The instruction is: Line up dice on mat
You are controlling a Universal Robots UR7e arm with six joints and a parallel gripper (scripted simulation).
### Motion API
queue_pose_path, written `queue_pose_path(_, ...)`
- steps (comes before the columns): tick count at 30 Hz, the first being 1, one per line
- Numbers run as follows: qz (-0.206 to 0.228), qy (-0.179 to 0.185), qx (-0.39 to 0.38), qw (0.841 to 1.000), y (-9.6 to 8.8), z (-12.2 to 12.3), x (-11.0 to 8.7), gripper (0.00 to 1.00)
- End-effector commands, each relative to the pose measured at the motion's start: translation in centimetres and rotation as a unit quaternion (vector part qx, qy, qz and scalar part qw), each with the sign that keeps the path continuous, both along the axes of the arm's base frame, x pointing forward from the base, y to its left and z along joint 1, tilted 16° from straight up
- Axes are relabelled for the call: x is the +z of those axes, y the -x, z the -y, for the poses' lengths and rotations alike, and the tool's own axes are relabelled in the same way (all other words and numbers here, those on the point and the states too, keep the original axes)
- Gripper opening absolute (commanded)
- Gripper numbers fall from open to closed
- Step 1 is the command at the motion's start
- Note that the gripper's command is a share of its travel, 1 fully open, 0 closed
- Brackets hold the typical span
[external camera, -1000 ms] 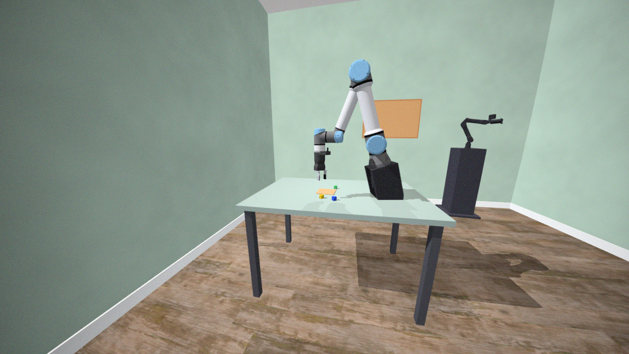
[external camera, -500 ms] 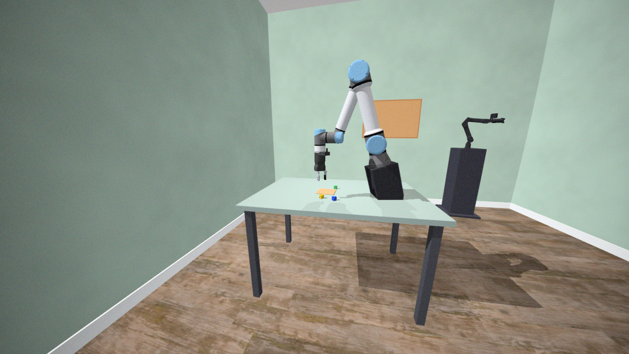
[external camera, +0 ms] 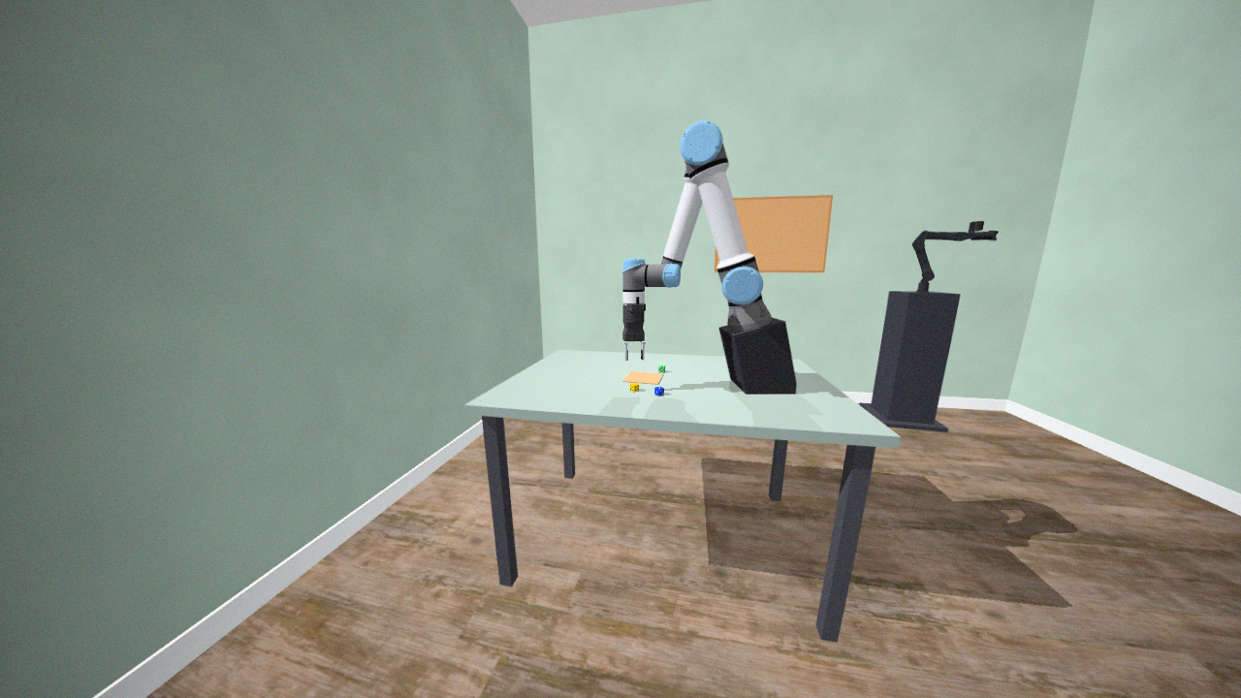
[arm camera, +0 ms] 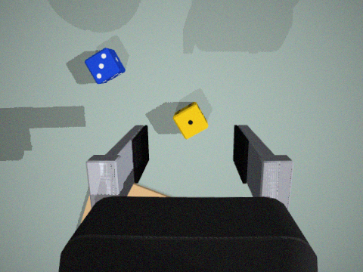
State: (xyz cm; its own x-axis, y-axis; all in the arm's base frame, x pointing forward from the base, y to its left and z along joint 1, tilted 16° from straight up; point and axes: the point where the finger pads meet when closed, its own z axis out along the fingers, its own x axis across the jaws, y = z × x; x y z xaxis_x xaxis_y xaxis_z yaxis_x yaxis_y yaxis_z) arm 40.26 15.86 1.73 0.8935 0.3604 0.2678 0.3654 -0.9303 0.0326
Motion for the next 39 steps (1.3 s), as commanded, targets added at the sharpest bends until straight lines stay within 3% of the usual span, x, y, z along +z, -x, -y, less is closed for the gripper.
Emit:
queue_pose_path(1,-0.006,-0.023,-0.084,0.996,-0.2,-0.1,-0.5,1.0)
queue_pose_path(6,-0.01,-0.041,-0.149,0.988,-0.4,-0.1,-0.9,1.0)
queue_pose_path(10,-0.016,-0.062,-0.228,0.971,-0.5,-0.1,-1.4,1.0)
queue_pose_path(13,-0.016,-0.063,-0.232,0.971,-0.5,-0.1,-1.4,1.0)
queue_pose_path(25,-0.03,-0.114,-0.419,0.9,-0.8,0.3,-2.6,1.0)
queue_pose_path(28,-0.032,-0.121,-0.446,0.886,-0.8,0.4,-2.8,1.0)
queue_pose_path(39,-0.034,-0.131,-0.482,0.866,-0.9,0.5,-3.0,1.0)
